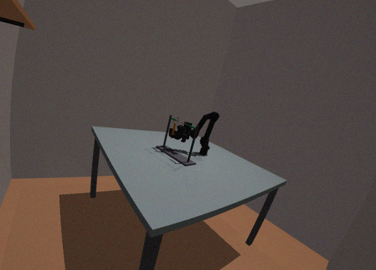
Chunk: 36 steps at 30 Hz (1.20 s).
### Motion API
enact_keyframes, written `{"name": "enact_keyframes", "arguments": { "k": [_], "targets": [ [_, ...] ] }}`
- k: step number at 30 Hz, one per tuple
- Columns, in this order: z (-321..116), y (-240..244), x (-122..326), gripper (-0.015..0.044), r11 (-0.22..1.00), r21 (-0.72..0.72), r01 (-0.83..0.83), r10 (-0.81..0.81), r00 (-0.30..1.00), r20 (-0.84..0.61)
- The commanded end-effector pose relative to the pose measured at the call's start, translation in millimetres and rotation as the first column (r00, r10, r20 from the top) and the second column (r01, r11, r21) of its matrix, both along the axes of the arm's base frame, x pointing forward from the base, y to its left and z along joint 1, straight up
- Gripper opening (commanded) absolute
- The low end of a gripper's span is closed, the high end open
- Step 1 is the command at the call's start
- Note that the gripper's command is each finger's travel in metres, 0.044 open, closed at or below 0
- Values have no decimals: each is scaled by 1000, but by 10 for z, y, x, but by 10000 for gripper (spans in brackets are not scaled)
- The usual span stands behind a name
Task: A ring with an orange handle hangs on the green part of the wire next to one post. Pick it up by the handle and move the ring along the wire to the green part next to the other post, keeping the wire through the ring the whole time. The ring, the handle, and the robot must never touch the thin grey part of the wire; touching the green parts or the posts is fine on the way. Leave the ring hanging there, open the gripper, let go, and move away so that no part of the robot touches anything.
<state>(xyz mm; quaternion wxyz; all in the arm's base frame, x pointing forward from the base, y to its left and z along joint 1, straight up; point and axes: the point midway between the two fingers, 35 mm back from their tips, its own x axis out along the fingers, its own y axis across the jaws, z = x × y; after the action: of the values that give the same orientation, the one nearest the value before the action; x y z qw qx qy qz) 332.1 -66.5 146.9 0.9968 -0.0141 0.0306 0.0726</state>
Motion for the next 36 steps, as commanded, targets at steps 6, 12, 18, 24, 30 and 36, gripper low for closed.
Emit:
{"name": "enact_keyframes", "arguments": {
  "k": [6,12,18,24,30,36],
  "targets": [
    [-25,104,-26,-150,1000,10,4,-4,1000,-9],
    [-26,162,-33,-150,1000,9,7,-7,1000,-9],
    [-26,218,-40,-150,1000,6,15,-15,1000,-9],
    [-25,269,-46,-150,999,0,33,-33,999,-8],
    [-25,315,-53,-150,998,-11,62,-62,998,-6],
    [-24,360,-59,-150,995,-23,98,-98,995,-4]
  ]
}}
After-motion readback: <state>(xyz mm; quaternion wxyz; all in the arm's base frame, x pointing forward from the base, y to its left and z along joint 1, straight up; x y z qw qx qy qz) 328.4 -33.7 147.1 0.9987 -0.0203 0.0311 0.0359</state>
